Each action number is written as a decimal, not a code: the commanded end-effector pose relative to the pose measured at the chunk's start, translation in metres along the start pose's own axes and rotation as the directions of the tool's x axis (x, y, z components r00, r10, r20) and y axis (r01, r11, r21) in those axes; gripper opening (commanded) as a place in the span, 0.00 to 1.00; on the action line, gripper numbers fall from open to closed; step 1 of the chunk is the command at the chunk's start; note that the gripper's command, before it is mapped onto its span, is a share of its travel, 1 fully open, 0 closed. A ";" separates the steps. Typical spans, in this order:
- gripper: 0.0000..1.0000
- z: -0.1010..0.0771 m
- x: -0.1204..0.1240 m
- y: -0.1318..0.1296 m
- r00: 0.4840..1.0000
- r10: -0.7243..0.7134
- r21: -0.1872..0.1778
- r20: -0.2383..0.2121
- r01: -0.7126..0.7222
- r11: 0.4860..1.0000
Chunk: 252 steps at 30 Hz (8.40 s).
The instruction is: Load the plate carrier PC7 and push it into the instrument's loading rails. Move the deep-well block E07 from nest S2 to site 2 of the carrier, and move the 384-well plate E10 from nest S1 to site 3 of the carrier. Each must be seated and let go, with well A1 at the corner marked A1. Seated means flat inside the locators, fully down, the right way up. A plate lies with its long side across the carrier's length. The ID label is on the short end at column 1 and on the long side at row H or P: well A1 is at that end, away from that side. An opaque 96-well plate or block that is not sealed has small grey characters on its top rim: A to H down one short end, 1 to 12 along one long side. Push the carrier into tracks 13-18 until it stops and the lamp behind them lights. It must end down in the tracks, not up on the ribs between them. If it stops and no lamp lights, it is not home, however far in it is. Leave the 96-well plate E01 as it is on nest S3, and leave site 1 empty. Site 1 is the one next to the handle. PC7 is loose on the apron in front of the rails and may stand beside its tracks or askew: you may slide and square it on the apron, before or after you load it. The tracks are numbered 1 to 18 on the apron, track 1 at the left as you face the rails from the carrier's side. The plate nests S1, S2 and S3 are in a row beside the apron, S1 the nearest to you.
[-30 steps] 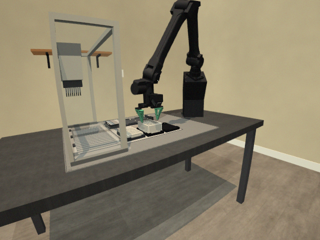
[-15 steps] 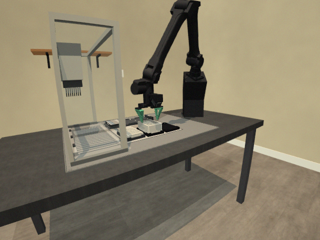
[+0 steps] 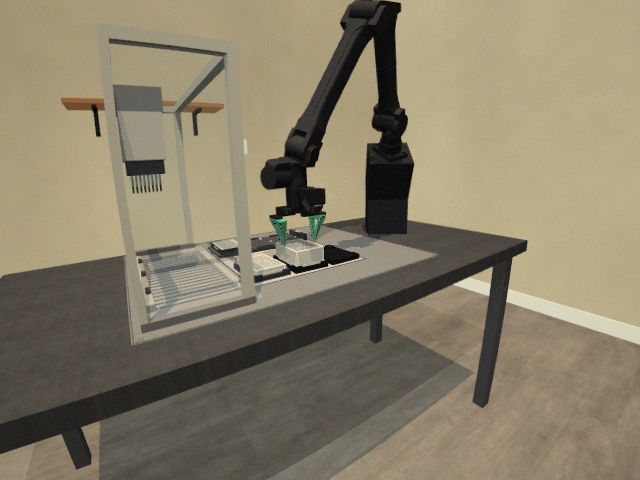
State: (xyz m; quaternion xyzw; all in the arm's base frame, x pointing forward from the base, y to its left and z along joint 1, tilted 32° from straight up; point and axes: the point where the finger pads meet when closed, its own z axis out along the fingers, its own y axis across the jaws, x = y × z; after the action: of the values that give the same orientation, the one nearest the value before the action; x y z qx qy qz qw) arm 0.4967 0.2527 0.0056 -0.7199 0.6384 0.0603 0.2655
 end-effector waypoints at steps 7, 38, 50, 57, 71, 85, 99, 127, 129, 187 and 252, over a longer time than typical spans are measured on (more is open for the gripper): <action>1.00 -0.007 -0.002 -0.025 1.000 0.014 0.040 0.007 -0.015 0.999; 1.00 -0.012 0.005 -0.015 1.000 0.018 0.045 0.007 -0.018 0.999; 1.00 -0.009 -0.001 -0.009 1.000 0.008 0.029 0.008 -0.009 1.000; 1.00 -0.009 -0.001 -0.009 1.000 0.008 0.029 0.008 -0.009 1.000; 1.00 0.011 -0.002 -0.011 1.000 0.006 0.027 0.008 -0.006 1.000; 1.00 0.022 -0.009 -0.016 1.000 -0.004 0.034 0.014 0.004 0.999; 1.00 0.035 -0.010 -0.015 1.000 -0.005 0.034 0.014 0.005 0.999; 1.00 0.044 -0.009 -0.017 1.000 0.001 0.037 0.013 -0.002 0.999; 1.00 0.044 -0.009 -0.017 1.000 0.001 0.037 0.013 -0.001 0.999; 0.00 0.040 -0.008 -0.017 1.000 0.008 0.029 0.008 -0.008 1.000; 0.00 -0.056 0.002 -0.011 1.000 0.000 0.037 0.005 -0.001 0.999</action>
State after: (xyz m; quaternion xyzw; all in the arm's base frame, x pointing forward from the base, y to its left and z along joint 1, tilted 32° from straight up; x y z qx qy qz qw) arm 0.4906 0.2372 0.0337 -0.7155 0.6433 0.0609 0.2656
